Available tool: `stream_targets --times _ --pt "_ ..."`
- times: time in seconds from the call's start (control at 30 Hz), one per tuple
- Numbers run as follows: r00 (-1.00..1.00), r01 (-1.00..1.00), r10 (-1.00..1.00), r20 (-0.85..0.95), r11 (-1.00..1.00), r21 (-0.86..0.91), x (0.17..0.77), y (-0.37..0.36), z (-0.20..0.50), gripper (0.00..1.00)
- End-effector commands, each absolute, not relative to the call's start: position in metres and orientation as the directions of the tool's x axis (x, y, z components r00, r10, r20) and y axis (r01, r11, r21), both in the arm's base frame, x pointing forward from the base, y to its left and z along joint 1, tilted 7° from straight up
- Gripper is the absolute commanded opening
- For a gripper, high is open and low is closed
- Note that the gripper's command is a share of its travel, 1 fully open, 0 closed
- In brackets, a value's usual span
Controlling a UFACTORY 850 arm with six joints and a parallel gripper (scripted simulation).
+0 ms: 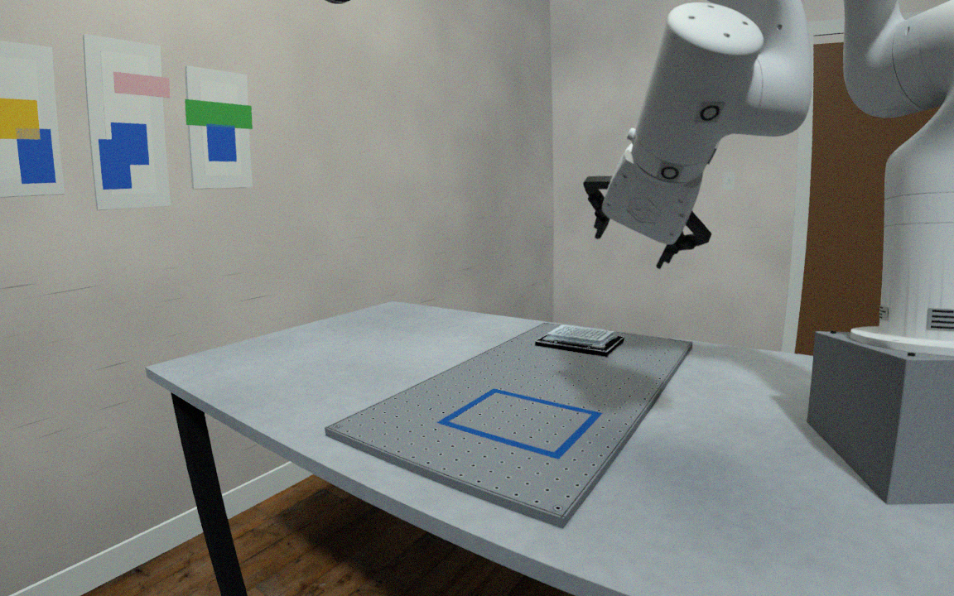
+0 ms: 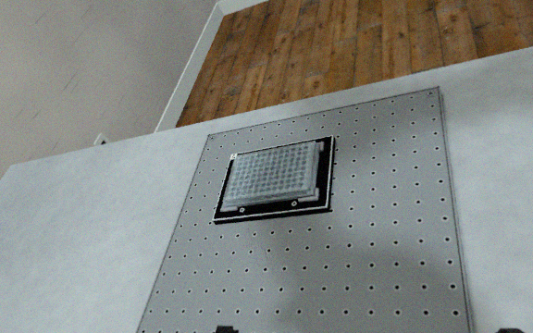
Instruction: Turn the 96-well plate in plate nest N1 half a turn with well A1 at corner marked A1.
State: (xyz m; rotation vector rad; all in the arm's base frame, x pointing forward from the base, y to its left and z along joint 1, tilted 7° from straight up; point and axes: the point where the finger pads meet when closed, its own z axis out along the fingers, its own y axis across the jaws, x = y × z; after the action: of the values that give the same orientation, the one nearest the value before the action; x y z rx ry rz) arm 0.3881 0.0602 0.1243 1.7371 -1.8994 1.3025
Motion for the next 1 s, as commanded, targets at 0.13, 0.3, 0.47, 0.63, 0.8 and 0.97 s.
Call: stream_targets --times 0.13,0.3,0.47,0.63,0.8,0.97 --pt "-0.255 -0.894 -0.666 0.701 -0.114 -0.433 0.389 0.061 0.125 1.00" --pt "-0.255 -0.894 -0.666 0.701 -0.114 -0.433 0.389 0.061 0.125 1.00" --pt "-0.255 -0.894 -0.666 0.701 -0.114 -0.433 0.389 0.061 0.125 1.00" --pt "-0.302 -0.908 -0.665 0.683 -0.017 -0.418 0.393 0.048 0.117 1.00" --pt "-0.376 -0.910 -0.658 0.652 0.131 -0.393 0.399 0.030 0.104 1.00" --pt "-0.435 -0.896 -0.649 0.624 0.243 -0.372 0.405 0.017 0.095 1.00"
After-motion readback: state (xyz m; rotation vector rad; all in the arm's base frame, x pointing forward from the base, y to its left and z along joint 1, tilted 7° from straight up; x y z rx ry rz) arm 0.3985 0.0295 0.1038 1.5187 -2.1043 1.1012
